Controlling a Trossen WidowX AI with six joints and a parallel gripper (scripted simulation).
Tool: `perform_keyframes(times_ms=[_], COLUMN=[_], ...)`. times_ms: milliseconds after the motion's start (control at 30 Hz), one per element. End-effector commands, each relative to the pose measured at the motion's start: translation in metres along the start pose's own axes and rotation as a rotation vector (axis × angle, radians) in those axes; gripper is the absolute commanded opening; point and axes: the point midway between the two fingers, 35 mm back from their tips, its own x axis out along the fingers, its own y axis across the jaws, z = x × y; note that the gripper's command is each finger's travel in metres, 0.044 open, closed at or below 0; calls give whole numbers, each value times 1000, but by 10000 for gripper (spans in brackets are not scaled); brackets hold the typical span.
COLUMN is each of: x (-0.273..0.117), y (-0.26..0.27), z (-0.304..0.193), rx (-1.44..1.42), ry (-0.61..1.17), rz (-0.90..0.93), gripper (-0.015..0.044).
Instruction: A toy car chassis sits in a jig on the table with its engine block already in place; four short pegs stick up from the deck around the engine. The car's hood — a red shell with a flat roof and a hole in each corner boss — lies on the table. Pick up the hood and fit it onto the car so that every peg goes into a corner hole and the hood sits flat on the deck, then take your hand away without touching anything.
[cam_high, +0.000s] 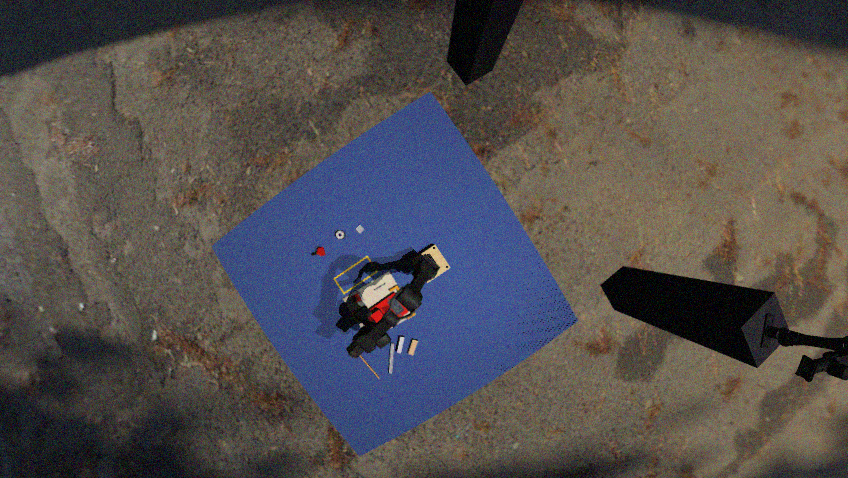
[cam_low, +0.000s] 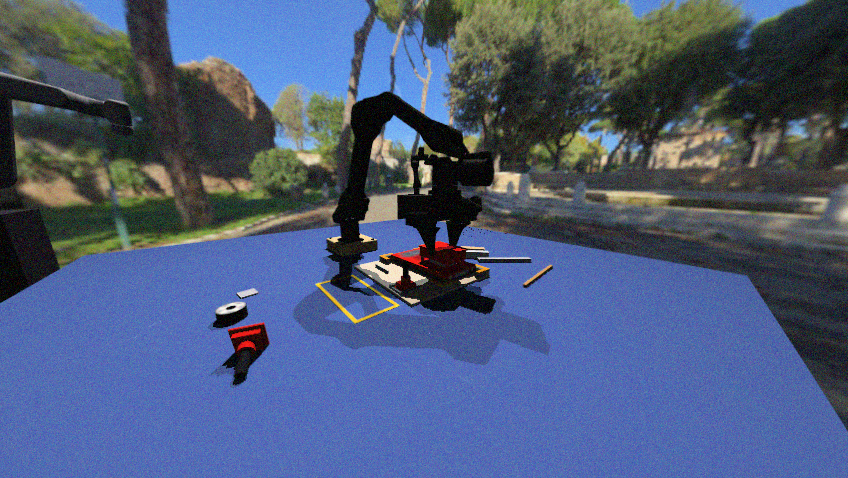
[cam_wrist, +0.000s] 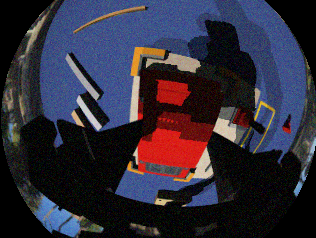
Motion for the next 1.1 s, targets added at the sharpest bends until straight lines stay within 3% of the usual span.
perform_keyframes(times_ms=[0,1067], x=[-2,10], y=[0,0], z=[0,0], rx=[1,2], ry=[-3,-3], rz=[1,1], gripper=[0,0])
